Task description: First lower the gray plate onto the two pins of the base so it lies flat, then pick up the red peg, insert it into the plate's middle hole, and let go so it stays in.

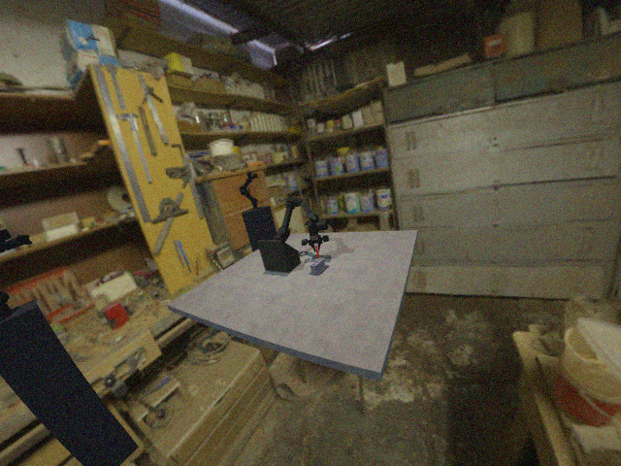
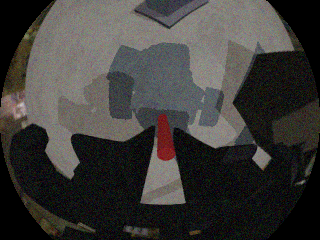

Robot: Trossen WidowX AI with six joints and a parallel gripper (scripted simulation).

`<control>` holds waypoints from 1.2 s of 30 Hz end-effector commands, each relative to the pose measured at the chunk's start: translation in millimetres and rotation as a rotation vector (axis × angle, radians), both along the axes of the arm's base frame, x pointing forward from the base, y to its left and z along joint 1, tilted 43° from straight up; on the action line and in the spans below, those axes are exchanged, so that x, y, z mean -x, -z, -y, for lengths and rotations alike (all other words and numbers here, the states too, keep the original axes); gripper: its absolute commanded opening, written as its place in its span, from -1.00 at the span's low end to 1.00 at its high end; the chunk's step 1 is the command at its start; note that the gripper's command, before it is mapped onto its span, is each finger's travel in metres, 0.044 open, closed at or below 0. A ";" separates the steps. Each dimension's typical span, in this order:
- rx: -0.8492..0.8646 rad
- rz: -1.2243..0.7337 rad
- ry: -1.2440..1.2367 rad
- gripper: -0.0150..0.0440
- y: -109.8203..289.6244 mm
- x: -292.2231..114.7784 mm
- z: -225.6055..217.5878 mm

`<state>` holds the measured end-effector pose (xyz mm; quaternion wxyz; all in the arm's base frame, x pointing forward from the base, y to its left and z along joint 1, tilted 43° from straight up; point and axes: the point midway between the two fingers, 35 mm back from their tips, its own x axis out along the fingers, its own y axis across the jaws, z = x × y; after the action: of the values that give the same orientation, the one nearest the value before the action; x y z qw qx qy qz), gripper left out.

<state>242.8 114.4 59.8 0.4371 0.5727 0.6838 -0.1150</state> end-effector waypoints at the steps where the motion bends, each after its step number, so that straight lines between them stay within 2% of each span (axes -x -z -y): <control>1: -0.002 -0.001 0.002 -0.38 0.1 -0.2 -0.3; 6: -0.002 -0.001 0.002 -0.49 0.1 -0.2 -0.3; 36: 0.010 -0.002 0.002 -0.49 -53.7 -4.6 56.3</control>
<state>246.4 66.5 105.5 0.4371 0.5704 0.6851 -0.1196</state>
